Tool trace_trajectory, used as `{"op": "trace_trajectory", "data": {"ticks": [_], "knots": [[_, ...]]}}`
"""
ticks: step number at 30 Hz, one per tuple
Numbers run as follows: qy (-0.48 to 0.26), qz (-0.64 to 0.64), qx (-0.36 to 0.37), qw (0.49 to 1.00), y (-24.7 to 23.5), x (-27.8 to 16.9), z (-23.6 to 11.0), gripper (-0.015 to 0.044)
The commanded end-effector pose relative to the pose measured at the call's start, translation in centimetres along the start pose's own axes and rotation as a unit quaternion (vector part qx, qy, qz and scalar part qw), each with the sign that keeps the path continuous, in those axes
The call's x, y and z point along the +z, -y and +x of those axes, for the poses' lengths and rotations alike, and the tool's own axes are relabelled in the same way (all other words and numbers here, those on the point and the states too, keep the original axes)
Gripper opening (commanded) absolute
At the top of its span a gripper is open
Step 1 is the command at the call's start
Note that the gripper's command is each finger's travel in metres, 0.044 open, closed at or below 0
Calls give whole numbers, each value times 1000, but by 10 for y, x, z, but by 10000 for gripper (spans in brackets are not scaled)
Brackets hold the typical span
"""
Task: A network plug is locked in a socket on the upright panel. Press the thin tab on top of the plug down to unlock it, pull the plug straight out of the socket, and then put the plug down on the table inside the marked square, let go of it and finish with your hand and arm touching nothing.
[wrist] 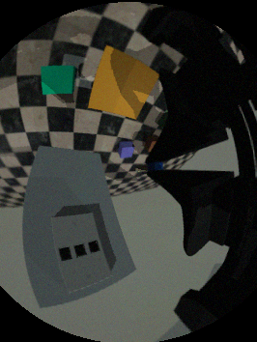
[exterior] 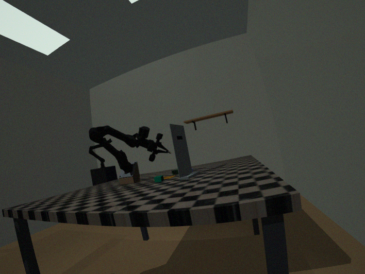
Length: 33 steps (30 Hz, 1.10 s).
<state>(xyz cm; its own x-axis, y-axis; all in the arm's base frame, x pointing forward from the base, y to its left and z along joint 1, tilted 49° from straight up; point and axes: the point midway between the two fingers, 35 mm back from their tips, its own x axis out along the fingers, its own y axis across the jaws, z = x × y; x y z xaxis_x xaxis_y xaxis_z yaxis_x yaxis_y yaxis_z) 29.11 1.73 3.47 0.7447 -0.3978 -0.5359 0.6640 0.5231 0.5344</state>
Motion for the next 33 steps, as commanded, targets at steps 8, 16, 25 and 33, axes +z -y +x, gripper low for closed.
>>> {"op": "trace_trajectory", "data": {"ticks": [8,16,25,33], "knots": [[24,6,-111,993,44,-9,7,0],[57,-1,-184,981,76,-10,6,0],[69,-4,-204,976,87,-10,6,0],[68,-4,-205,976,93,-10,12,0]]}}
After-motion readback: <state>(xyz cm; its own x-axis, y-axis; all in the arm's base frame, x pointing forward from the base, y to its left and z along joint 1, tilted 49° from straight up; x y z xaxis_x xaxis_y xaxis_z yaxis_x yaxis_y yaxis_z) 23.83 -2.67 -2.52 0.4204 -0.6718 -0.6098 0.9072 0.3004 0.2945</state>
